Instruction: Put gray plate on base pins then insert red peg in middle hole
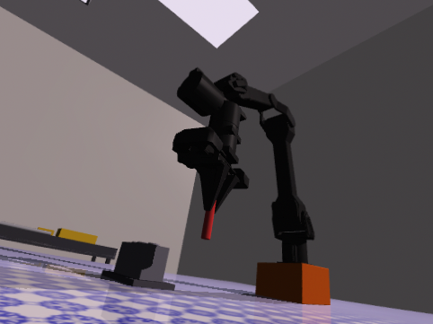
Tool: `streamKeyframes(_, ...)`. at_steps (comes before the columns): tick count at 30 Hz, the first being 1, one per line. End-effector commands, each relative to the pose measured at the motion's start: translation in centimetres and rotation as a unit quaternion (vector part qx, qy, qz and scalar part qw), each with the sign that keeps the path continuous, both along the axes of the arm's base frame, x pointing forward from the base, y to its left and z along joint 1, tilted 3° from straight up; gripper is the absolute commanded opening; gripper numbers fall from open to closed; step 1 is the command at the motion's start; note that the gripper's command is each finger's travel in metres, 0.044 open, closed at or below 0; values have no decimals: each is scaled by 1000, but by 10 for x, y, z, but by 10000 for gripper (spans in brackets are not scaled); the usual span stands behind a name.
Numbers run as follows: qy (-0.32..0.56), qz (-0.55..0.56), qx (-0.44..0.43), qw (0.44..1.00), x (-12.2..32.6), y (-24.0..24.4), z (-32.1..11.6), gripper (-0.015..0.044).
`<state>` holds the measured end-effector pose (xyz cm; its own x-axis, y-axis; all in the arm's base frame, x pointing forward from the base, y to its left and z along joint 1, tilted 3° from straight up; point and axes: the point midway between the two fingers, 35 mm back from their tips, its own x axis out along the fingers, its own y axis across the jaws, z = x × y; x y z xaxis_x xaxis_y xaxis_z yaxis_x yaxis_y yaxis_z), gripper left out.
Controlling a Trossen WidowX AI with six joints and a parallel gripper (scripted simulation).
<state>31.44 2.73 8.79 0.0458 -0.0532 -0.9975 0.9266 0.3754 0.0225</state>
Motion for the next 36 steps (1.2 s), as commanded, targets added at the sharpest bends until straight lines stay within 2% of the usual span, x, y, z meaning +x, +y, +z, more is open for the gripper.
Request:
streamKeyframes(1,3,3,1,1000,5,-10,-1,0)
streamKeyframes(36,3,9,-4,1000,38,-112,5,0)
